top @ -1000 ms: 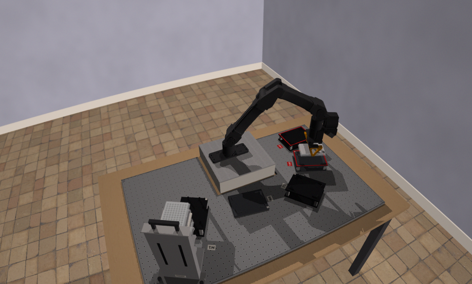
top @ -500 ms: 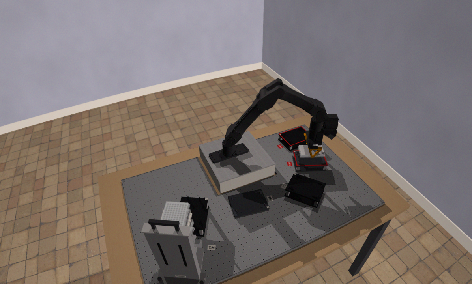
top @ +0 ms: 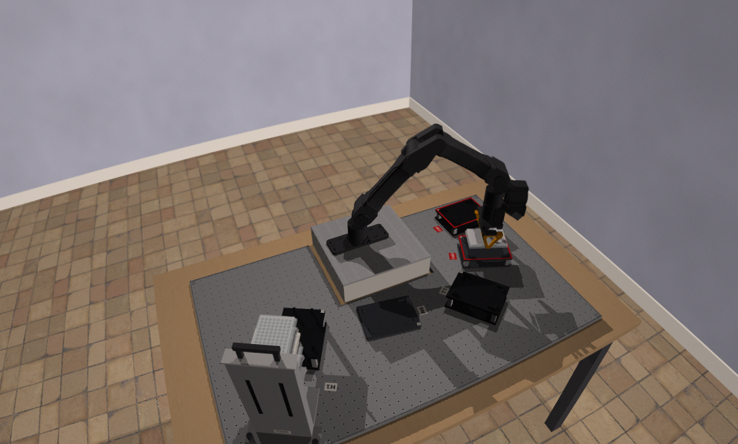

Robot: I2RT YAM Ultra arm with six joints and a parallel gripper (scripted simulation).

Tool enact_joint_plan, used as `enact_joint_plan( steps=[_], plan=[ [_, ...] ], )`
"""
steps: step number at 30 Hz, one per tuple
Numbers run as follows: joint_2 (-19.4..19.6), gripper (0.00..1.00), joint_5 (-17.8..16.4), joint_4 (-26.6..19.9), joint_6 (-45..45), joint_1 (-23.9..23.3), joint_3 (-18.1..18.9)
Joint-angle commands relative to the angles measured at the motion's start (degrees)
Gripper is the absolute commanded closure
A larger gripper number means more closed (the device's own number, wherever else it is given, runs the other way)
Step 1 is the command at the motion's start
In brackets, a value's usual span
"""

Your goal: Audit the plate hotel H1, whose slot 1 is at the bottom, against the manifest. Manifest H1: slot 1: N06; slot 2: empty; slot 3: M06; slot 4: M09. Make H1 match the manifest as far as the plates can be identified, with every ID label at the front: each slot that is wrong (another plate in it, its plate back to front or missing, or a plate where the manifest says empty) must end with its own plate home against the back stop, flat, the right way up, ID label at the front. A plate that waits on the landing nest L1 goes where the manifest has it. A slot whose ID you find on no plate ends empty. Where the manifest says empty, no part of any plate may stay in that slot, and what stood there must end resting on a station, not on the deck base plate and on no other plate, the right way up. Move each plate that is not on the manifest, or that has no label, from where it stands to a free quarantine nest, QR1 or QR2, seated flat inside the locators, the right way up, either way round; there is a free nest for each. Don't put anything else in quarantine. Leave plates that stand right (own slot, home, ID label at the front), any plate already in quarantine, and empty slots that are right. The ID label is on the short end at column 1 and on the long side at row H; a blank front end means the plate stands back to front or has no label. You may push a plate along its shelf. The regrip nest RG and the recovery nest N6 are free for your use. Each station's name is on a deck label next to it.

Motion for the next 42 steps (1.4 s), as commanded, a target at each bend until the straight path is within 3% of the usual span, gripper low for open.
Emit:
enact_joint_plan(
  steps=[1,6,7,28,31,37,42],
  plan=[
    [-0.4,0.14,0.0,1.6,0.4,0.5,-0.6],
    [0.0,0.14,0.0,2.0,0.4,0.6,-0.5],
    [-1.4,0.14,0.0,2.1,0.4,0.6,-0.6],
    [1.2,0.14,0.0,4.6,0.4,0.4,-2.3],
    [0.0,0.14,0.0,4.9,0.4,0.4,-2.9],
    [1.9,0.14,0.0,5.7,0.4,0.3,-3.2],
    [0.1,0.14,0.0,6.1,0.4,0.3,-3.3]
  ],
)
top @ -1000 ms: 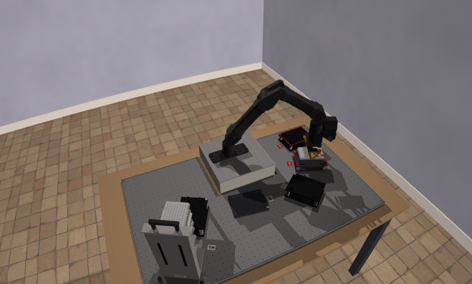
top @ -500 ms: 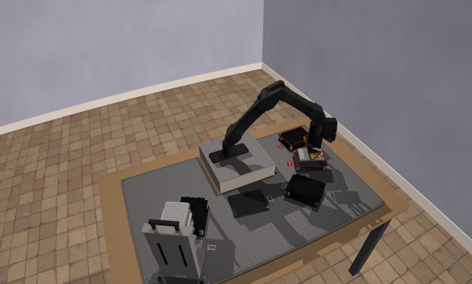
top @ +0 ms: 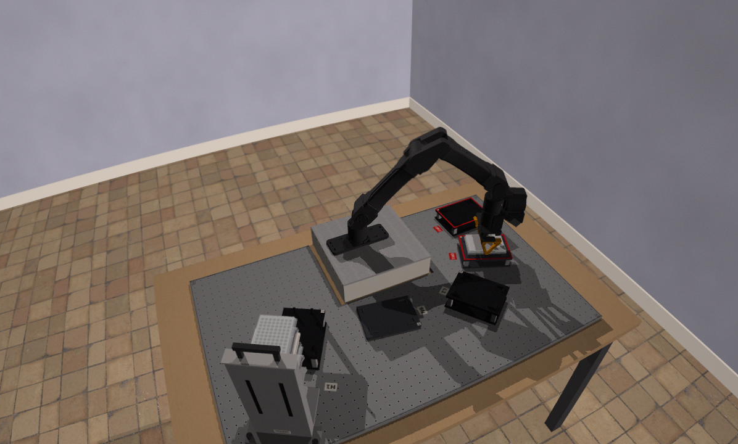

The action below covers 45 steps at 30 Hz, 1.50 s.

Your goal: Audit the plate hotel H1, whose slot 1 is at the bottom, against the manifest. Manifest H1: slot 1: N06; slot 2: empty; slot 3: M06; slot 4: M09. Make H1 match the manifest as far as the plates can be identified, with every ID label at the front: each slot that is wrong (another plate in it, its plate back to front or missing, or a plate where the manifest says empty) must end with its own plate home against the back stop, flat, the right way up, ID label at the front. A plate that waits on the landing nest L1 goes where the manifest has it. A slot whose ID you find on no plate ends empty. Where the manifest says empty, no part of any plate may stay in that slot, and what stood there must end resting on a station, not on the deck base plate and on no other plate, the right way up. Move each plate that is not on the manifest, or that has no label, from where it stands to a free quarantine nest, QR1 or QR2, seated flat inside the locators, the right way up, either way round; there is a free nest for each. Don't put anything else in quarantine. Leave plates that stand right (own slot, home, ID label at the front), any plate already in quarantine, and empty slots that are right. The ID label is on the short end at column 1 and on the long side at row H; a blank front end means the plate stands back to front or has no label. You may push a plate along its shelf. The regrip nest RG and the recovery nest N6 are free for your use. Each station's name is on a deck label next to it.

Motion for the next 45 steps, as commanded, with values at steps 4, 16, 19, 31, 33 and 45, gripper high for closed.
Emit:
enact_joint_plan(
  steps=[4,16,19,31,33,45],
  plan=[
    [-1.7,0.14,0.0,1.7,0.4,0.3,-0.9],
    [-0.4,0.00,0.0,1.6,0.1,0.1,-0.3],
    [-0.4,0.00,0.0,1.6,0.1,0.1,-0.3],
    [-3.7,0.00,0.0,-3.8,0.3,0.2,3.4],
    [-3.8,0.00,0.0,-4.6,0.3,0.2,4.0],
    [-5.7,0.00,0.0,-12.3,0.2,0.1,9.9]
  ],
)
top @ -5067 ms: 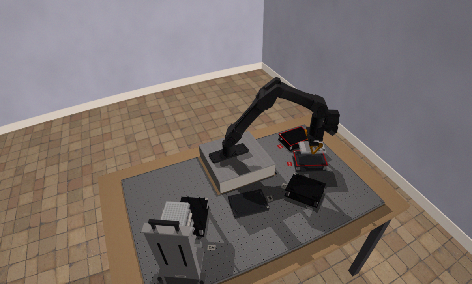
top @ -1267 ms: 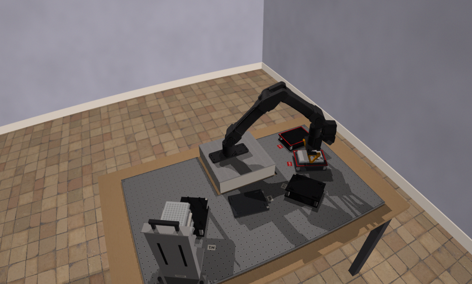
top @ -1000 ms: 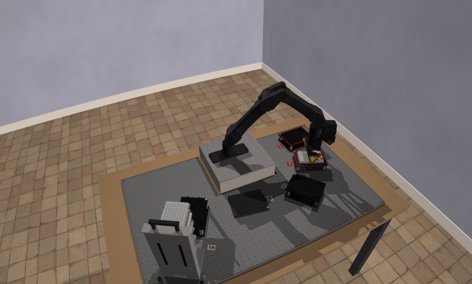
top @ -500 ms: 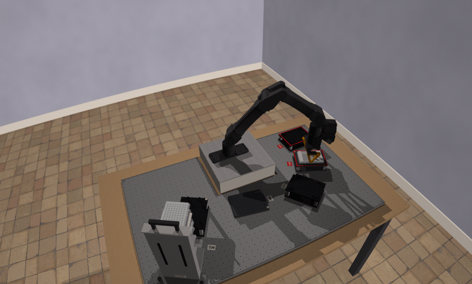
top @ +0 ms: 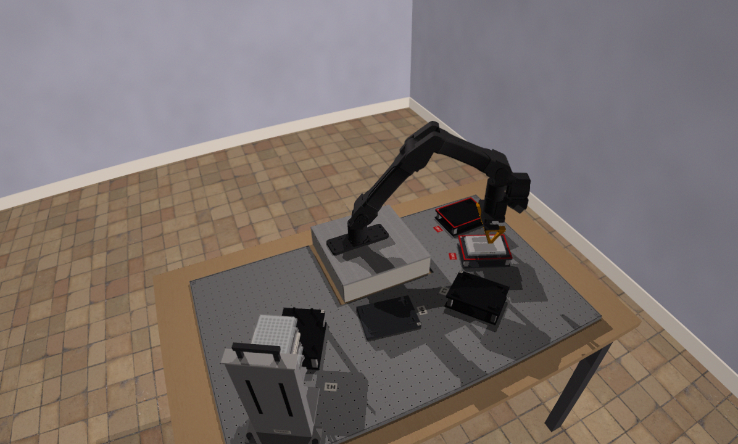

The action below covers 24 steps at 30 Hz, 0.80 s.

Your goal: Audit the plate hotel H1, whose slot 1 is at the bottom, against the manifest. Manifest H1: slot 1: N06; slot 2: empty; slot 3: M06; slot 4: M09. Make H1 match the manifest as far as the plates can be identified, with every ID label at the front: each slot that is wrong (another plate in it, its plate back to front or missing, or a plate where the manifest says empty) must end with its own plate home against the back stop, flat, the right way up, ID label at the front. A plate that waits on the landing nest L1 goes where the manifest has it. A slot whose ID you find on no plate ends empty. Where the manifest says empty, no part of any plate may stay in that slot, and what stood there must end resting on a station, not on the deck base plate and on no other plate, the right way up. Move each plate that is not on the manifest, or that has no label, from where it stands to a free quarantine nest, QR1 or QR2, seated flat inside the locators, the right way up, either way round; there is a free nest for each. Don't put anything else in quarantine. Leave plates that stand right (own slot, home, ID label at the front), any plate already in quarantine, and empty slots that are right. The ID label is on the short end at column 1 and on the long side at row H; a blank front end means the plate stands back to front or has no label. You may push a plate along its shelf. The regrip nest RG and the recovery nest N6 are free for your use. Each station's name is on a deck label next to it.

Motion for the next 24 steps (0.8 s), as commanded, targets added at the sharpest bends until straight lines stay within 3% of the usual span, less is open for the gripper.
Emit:
enact_joint_plan(
  steps=[1,5,9,24],
  plan=[
    [-2.4,0.00,0.0,-2.9,0.2,0.1,3.0],
    [-0.9,0.00,0.0,-3.7,0.1,-0.1,4.2],
    [-2.5,0.00,0.0,-5.9,0.1,-0.1,5.9],
    [-2.6,0.00,0.0,-13.6,0.0,-0.2,13.6]
  ],
)
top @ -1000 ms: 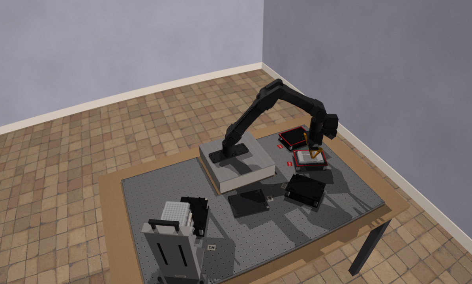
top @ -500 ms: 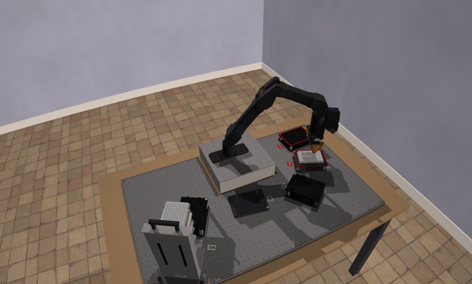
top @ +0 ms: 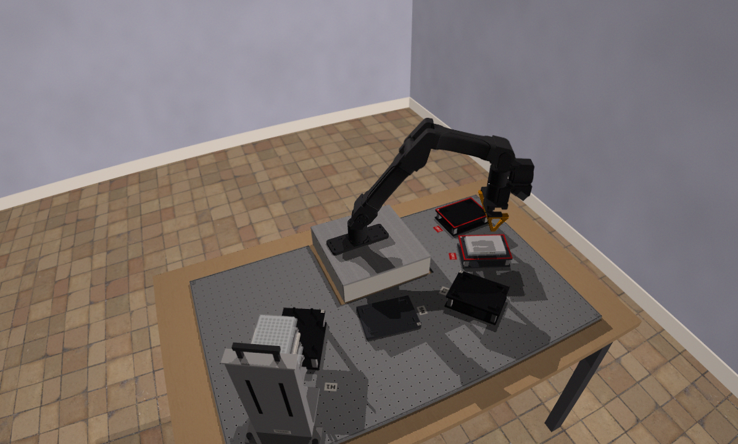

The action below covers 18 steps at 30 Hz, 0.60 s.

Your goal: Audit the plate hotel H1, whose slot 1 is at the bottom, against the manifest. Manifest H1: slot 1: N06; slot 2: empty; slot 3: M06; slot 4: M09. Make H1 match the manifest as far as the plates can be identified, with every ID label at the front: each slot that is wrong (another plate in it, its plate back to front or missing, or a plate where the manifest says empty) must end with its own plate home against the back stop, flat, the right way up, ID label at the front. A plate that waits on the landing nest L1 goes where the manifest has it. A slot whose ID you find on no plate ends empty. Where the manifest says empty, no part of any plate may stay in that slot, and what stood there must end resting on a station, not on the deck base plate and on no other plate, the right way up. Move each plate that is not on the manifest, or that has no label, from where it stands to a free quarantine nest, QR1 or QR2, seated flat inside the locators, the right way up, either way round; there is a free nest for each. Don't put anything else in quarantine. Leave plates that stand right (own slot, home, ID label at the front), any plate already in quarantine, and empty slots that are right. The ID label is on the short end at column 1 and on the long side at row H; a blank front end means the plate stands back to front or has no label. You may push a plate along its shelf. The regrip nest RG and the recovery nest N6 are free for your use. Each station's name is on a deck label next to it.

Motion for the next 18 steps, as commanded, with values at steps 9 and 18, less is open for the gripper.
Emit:
enact_joint_plan(
  steps=[9,18],
  plan=[
    [0.5,0.00,0.0,-8.1,0.0,-0.3,9.8],
    [1.9,0.00,0.0,-11.7,-0.1,-0.3,16.0]
  ],
)
